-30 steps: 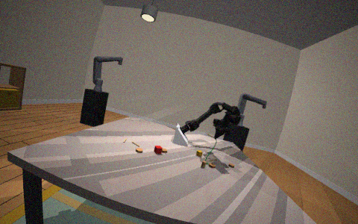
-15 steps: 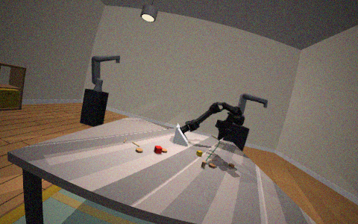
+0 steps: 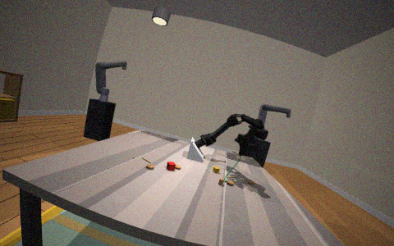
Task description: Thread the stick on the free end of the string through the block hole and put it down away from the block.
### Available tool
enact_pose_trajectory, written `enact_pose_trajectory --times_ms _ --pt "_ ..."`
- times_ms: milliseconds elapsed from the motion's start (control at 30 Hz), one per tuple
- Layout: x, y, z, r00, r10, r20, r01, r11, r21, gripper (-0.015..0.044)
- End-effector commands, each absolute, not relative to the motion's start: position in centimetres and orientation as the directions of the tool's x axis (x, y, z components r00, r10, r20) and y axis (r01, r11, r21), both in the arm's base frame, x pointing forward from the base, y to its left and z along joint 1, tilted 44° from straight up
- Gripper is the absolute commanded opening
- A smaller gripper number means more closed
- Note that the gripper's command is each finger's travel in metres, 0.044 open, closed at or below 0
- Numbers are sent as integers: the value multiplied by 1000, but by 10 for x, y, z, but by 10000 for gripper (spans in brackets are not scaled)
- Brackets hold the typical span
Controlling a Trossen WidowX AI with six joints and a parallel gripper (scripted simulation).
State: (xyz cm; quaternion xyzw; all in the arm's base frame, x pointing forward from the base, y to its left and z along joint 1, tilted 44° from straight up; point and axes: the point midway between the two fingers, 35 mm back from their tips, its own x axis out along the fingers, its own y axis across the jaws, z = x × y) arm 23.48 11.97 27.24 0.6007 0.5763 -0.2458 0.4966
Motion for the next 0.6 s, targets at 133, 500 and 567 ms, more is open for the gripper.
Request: enact_pose_trajectory --times_ms 133,500,567 --pt "236 120 270 210 454 -866 939 152 308 0" --pt "242 127 259 196 498 -845 938 156 310 0" --pt "244 128 258 194 505 -841 938 156 310 0"
